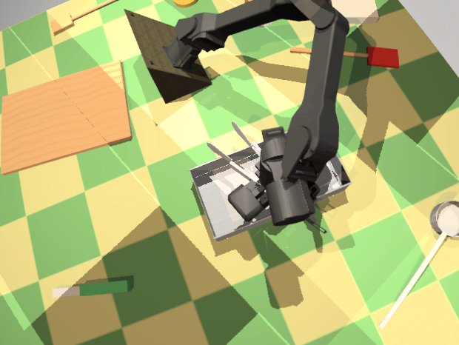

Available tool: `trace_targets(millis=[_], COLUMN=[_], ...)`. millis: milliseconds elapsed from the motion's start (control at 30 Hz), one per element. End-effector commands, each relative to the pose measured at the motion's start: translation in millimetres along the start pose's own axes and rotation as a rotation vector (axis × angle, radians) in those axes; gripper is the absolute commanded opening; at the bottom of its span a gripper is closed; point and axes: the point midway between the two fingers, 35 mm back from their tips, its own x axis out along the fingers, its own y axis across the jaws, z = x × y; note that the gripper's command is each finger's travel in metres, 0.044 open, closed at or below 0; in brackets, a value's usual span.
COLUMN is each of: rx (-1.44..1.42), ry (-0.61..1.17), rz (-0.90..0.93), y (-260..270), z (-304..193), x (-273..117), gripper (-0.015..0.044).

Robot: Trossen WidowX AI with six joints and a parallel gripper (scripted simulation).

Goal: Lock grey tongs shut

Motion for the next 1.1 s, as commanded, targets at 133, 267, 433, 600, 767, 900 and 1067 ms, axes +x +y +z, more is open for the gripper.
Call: trace_targets(millis=[133,267,433,600,767,900,1067], rx=[-0.001,-0.001,-0.001,-0.001,-0.001,-0.001,-0.001], ry=[0.000,0.000,0.000,0.000,0.000,0.000,0.000], rz=[0.002,0.002,0.002,0.002,0.002,0.002,0.002], y=[0.3,0.3,0.3,0.3,0.3,0.3,0.3], z=[0.1,0.1,0.1,0.1,0.1,0.1,0.1], x=[0.0,0.0,0.0,0.0,0.0,0.0,0.0], gripper=[0.0167,0.0141,0.0107,0.0074,0.0041,0.0014,-0.0117])
